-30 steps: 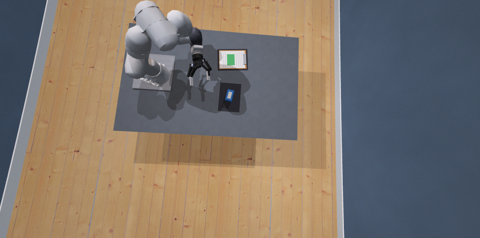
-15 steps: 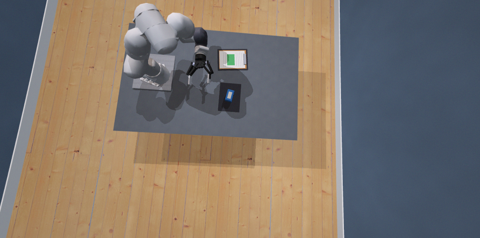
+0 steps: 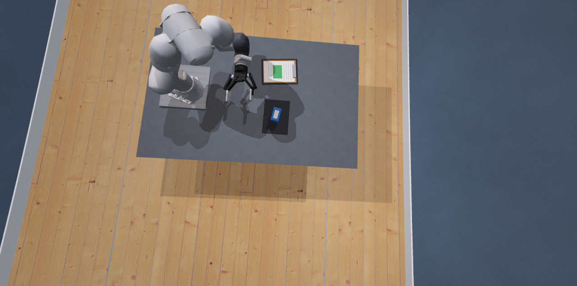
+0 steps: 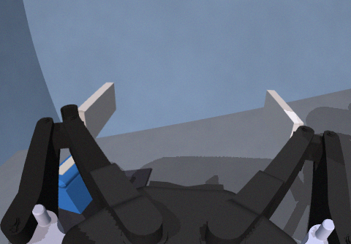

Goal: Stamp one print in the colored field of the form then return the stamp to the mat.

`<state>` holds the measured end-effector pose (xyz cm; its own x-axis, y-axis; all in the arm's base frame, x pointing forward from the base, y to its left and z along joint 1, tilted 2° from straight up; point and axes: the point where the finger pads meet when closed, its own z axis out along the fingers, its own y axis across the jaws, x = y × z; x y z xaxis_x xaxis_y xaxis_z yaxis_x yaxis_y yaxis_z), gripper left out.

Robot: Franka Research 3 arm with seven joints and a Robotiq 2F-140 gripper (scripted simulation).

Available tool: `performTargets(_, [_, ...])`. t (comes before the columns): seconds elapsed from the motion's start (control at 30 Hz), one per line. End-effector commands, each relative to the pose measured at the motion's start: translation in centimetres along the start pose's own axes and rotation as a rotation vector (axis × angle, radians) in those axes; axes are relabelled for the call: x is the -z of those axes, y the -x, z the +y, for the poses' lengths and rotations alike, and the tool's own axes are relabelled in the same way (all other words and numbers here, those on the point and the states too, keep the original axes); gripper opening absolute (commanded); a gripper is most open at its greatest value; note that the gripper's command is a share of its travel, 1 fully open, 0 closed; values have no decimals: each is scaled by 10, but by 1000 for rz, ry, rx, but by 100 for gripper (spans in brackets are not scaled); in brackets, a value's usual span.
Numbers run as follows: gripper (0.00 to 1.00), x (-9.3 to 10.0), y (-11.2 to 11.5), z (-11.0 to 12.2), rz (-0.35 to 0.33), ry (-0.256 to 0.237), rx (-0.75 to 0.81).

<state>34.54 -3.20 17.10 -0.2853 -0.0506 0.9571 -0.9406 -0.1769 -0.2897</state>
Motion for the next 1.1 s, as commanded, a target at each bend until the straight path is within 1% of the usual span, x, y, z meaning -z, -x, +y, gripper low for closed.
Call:
performTargets(0.0, [100,0,-1,1,2,3,21])
performTargets(0.17, [100,0,-1,1,2,3,21])
performTargets(0.2, [100,-2,-2,1,-10,79,83])
performTargets(0.93, [100,-2,-2,1,-10,79,83])
performTargets(0.97, [100,-4,-4,1,-34,158,148])
performTargets(1.07, [100,-4,-4,1,-34,158,148])
